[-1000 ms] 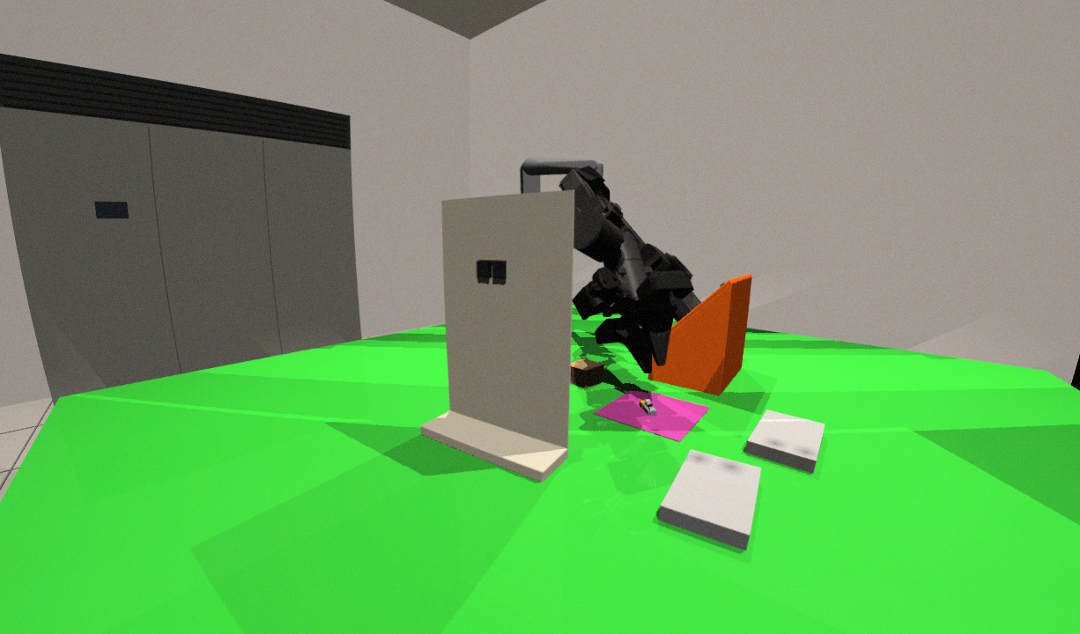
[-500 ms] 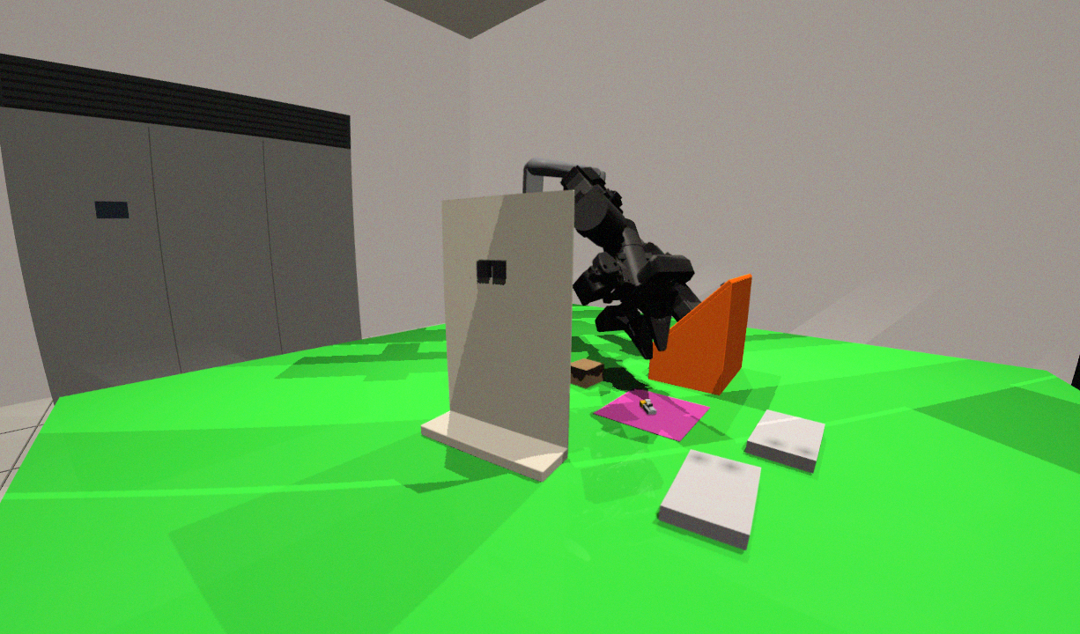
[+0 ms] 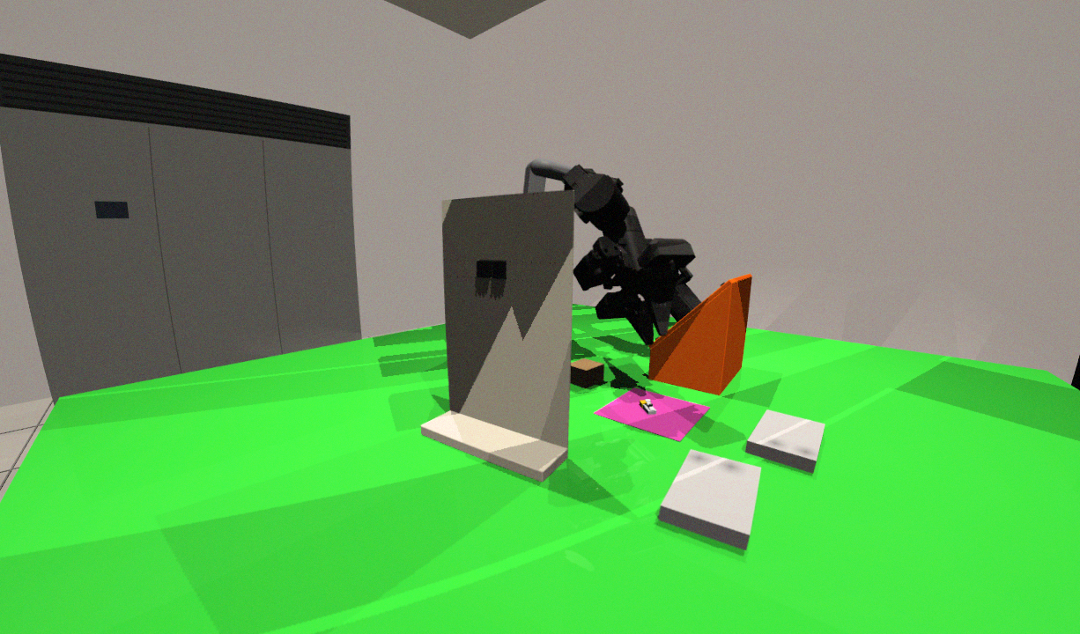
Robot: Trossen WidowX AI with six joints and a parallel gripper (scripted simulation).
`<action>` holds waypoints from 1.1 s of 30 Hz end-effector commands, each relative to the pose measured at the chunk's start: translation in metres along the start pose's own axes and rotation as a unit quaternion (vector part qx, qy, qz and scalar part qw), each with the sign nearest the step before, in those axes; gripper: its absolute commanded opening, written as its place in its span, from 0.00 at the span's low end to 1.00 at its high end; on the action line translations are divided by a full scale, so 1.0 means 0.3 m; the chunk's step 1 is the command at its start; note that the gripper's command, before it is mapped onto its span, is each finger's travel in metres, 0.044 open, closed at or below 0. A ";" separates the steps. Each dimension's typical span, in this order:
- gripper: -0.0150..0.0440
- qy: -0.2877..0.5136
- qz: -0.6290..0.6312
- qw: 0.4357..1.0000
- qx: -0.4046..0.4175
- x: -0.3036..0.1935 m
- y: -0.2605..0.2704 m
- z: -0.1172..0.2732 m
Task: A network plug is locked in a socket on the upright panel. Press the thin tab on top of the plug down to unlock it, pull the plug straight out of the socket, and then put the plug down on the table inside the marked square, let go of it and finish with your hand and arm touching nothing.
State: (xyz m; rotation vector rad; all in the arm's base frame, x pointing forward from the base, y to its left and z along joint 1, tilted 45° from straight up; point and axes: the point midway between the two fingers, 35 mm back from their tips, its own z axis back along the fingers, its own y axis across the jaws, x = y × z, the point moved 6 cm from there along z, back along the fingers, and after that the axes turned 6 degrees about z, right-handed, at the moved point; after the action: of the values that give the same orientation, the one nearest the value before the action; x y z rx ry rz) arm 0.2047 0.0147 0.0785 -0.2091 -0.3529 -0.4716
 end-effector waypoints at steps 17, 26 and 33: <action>0.52 -0.001 0.000 1.000 0.000 0.000 0.038 0.071; 0.52 0.000 -0.001 1.000 0.000 0.016 0.100 0.148; 0.52 0.000 -0.001 1.000 0.000 0.022 0.145 0.212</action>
State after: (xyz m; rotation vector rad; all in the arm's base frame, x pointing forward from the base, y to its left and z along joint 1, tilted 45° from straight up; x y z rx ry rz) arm 0.2113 0.0608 0.1267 -0.2049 -0.3491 -0.4699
